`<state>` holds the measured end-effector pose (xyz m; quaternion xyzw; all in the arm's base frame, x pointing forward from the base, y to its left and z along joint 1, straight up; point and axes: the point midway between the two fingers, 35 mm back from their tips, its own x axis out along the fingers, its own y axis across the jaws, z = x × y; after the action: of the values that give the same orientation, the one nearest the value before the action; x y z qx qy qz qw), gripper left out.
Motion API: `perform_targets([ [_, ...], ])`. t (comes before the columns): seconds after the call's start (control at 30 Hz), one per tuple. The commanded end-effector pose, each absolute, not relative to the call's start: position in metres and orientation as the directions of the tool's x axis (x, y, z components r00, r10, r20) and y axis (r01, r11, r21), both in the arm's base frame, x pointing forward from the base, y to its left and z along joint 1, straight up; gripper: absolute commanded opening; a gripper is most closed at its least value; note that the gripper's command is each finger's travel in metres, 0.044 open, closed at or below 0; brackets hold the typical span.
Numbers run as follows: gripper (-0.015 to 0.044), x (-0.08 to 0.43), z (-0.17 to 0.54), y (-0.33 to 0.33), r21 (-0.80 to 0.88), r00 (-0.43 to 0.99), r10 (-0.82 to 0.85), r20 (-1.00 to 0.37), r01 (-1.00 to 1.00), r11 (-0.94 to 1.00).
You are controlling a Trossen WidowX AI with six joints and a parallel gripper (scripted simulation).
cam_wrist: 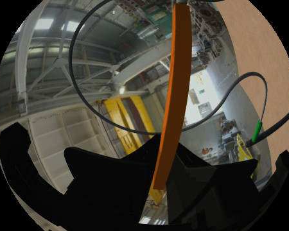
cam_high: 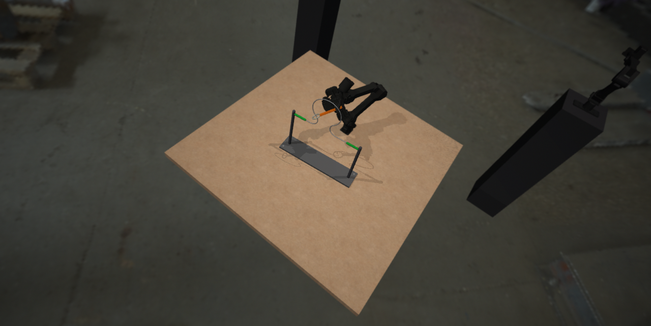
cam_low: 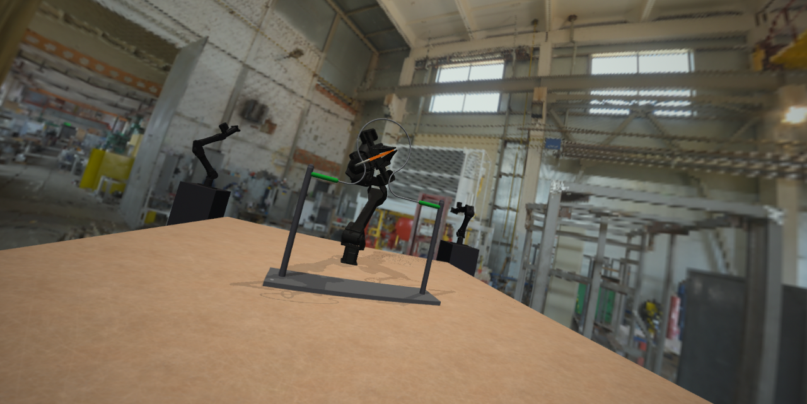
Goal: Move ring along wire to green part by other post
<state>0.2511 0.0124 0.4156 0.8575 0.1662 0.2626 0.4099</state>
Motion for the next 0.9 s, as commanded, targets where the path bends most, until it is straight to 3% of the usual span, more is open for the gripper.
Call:
perform_targets([
  [0.0, -0.0150, 0.2514, 0.4232, 0.0073, 0.775, 0.806, 0.493, 0.327, 0.069, -0.628],
  [0.87, -0.0150, 0.2520, 0.4273, 0.0028, 0.879, 0.800, 0.548, 0.245, 0.055, -0.473],
])
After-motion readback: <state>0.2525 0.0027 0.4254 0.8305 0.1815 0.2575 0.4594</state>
